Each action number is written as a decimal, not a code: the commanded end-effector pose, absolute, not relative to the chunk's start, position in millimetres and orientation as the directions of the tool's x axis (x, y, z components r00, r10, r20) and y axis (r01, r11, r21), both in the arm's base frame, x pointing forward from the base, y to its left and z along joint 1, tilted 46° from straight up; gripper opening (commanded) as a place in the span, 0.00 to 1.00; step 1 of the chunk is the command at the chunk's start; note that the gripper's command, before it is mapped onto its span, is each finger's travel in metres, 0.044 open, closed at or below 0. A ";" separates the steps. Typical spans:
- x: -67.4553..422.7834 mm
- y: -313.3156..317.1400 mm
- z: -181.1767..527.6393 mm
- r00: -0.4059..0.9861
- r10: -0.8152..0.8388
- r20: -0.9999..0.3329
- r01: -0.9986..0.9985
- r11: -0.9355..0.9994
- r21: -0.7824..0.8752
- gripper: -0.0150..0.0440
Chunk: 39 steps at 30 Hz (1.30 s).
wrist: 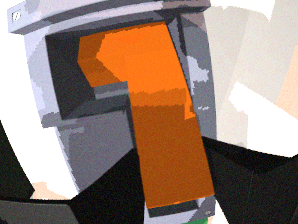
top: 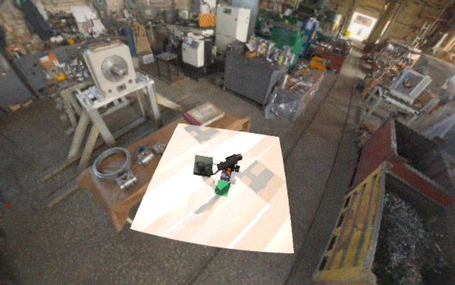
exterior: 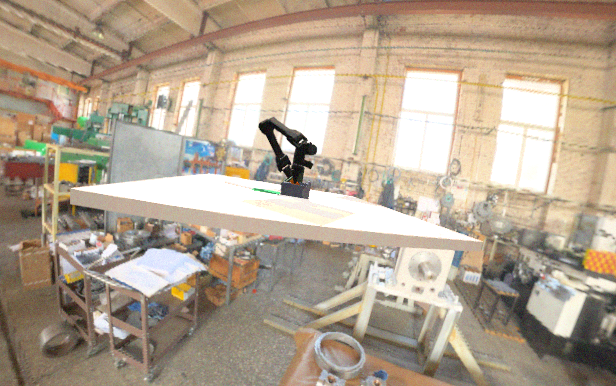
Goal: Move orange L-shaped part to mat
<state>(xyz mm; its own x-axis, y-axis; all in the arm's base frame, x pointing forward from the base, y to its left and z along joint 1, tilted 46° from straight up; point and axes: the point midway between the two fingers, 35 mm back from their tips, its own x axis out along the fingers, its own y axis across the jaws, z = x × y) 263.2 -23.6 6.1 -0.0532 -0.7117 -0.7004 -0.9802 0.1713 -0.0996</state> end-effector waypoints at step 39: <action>264.7 6.5 34.8 -0.052 -0.714 -0.698 -0.982 0.165 -0.095 0.25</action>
<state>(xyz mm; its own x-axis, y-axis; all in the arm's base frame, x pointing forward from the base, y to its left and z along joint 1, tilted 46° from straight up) 262.2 0.4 31.4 -0.0601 -0.7203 -0.6911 -0.9825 0.1649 -0.0863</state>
